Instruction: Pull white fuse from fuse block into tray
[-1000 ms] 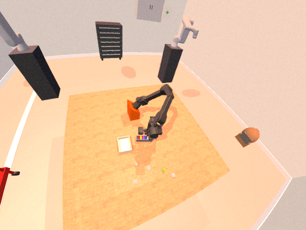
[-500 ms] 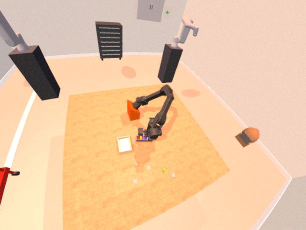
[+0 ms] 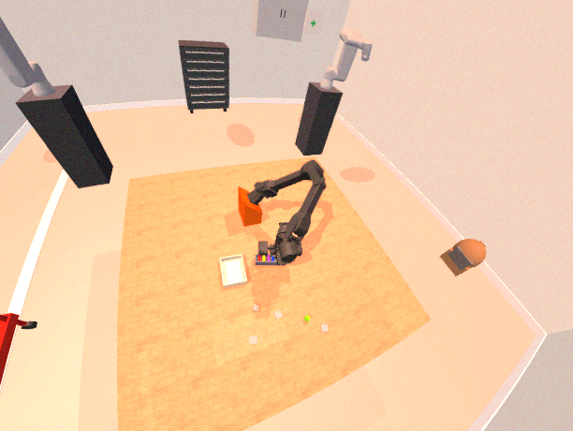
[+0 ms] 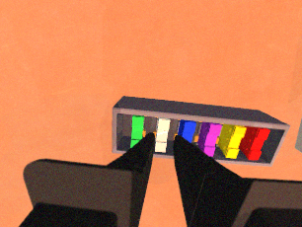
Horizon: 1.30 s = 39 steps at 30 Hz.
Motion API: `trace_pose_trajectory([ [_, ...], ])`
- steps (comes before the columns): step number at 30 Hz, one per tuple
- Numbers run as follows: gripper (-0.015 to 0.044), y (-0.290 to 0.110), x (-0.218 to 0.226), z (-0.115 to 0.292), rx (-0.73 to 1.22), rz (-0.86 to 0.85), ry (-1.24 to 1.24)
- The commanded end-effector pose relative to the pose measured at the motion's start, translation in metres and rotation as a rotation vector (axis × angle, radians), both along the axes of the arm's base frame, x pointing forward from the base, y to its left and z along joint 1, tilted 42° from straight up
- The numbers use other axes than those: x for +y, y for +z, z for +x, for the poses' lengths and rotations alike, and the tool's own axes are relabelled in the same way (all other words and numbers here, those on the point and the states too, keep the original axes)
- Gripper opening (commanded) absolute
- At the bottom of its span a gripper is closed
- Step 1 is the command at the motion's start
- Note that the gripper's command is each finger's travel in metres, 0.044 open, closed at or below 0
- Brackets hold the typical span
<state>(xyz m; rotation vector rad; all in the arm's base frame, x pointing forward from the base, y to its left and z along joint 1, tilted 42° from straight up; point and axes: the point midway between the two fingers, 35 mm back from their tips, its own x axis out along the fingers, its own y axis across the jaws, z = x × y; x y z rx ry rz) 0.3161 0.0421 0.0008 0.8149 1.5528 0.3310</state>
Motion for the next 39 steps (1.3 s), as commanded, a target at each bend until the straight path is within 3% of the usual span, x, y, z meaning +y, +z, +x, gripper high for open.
trace_pose_trajectory([
  [1, 0.0074, -0.0025, 0.0038, -0.0017, 0.008, 0.007, -0.001],
  [33, 0.0074, -0.0099, 0.0105, -0.0014, 0.008, 0.007, -0.001],
  [39, 0.0034, -0.0098, 0.0092, -0.0014, 0.005, 0.002, 0.002],
])
